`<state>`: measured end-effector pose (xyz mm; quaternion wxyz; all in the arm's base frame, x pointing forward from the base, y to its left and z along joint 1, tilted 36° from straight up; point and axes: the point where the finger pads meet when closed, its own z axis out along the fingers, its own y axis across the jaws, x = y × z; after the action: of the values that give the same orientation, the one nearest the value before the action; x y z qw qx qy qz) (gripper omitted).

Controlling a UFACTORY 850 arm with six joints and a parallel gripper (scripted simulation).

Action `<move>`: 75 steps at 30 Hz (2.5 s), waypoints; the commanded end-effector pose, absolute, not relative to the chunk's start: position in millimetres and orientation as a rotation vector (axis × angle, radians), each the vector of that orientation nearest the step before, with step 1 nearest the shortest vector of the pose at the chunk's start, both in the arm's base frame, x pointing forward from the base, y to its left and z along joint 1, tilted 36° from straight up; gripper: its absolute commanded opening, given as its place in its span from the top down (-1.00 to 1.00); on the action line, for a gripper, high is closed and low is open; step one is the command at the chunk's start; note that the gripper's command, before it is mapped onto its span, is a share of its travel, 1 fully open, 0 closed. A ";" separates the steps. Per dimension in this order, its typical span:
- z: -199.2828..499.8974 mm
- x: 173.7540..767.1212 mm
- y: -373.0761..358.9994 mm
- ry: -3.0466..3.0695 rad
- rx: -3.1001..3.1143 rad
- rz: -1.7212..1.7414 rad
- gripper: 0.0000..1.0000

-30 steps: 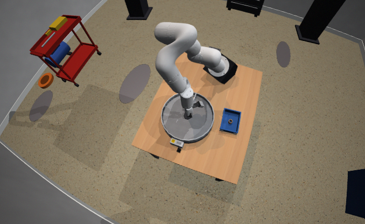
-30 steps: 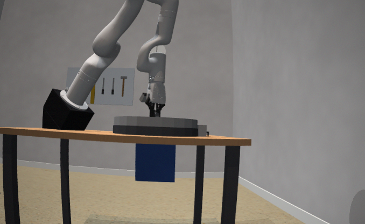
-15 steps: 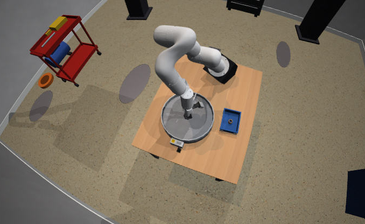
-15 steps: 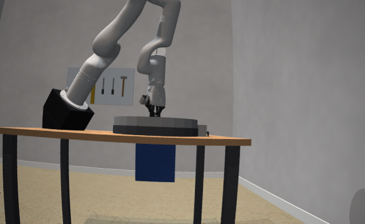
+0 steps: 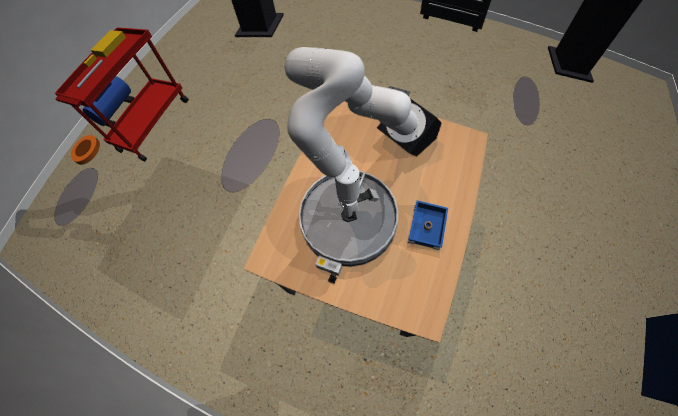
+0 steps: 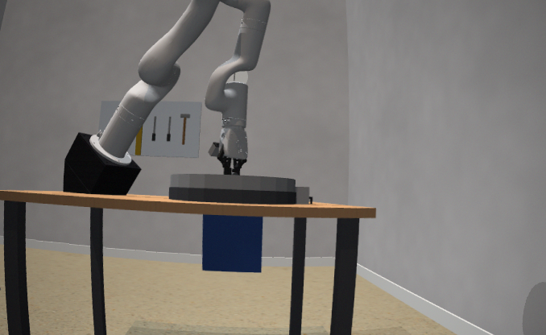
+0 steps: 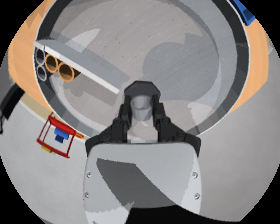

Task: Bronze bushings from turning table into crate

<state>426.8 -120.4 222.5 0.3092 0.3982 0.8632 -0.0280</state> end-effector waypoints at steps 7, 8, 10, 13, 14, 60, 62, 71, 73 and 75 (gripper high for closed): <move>221.2 428.1 -121.0 2.280 1.052 -0.074 1.00; 220.9 428.3 -121.1 2.280 1.052 -0.074 1.00; 220.3 428.7 -121.3 2.280 1.052 -0.074 1.00; 219.5 429.2 -121.6 2.280 1.052 -0.074 1.00; 219.2 429.4 -121.7 2.280 1.052 -0.074 1.00; 218.4 429.9 -122.0 2.280 1.052 -0.074 0.18; 218.4 429.9 -122.0 2.280 1.052 -0.074 0.18; 218.5 430.2 -121.7 2.280 1.052 -0.074 0.18; 218.6 430.4 -121.5 2.280 1.052 -0.074 0.18; 218.7 430.7 -121.2 2.280 1.052 -0.074 0.18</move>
<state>430.0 -121.6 218.2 0.3092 0.3982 0.8632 -0.0280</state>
